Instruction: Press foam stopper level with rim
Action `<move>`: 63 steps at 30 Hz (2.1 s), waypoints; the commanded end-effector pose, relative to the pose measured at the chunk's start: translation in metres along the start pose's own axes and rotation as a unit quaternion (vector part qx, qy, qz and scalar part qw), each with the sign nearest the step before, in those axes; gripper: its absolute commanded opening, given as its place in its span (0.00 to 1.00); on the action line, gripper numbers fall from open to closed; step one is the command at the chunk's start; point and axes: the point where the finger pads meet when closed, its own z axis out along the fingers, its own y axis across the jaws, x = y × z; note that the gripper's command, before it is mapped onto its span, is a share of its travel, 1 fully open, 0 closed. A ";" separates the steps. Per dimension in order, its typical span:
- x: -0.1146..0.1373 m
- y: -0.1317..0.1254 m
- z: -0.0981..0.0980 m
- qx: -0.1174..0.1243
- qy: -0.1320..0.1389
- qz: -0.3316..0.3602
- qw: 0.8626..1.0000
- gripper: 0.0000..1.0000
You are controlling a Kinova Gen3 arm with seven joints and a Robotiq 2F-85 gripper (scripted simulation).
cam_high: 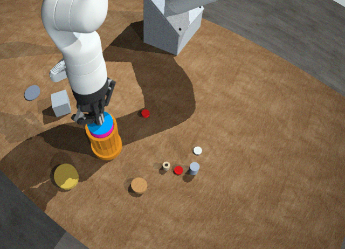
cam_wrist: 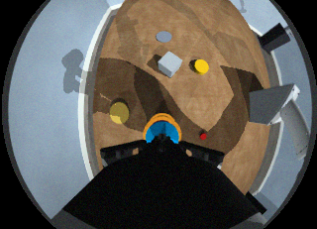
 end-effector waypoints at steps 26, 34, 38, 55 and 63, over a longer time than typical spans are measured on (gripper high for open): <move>0.000 0.000 0.007 0.001 0.000 0.000 1.000 0.00; 0.000 0.000 0.011 0.001 0.000 0.000 1.000 0.00; 0.000 0.000 0.013 0.001 0.000 0.000 1.000 0.00; 0.000 0.000 0.020 0.001 0.000 0.000 1.000 0.00; 0.000 0.000 0.021 0.001 0.000 0.000 1.000 0.00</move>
